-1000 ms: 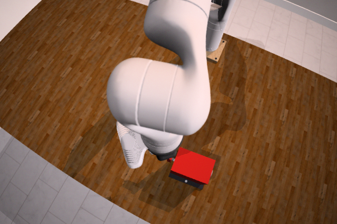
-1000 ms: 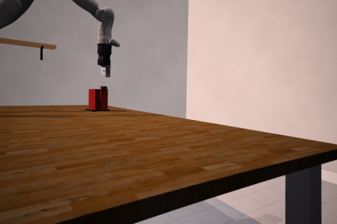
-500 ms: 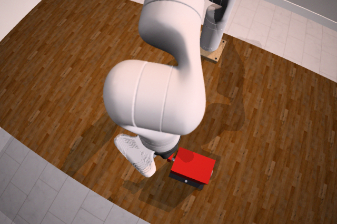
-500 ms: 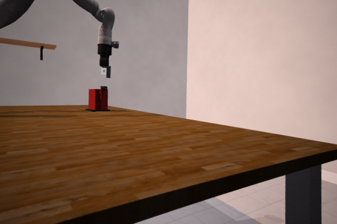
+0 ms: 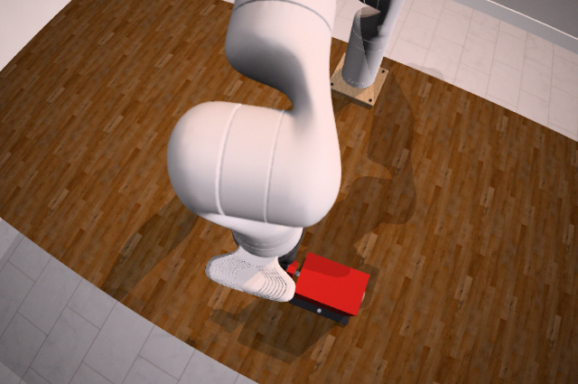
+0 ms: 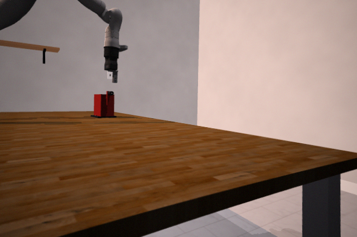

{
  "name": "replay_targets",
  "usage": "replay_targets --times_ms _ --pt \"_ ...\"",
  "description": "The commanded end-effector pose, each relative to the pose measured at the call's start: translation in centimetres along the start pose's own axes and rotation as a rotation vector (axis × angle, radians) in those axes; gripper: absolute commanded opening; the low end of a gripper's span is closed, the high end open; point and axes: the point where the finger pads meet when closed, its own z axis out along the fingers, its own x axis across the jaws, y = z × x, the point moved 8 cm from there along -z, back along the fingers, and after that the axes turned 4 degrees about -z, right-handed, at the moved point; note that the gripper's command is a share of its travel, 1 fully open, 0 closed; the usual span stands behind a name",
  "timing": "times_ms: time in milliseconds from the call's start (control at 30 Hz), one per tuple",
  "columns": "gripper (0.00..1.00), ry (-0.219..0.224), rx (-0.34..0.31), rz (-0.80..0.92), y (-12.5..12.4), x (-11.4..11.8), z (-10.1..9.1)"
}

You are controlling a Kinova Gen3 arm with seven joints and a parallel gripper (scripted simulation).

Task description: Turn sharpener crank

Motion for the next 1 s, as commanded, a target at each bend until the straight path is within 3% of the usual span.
replay_targets --times_ms 0,767,967 --pt "0.0 0.001 -0.008 -0.115 0.17 0.42 0.01" --pt "0.0 0.003 0.006 -0.864 0.97 0.1 -0.41" --pt "0.0 0.005 0.01 -0.965 1.15 0.17 -0.52"
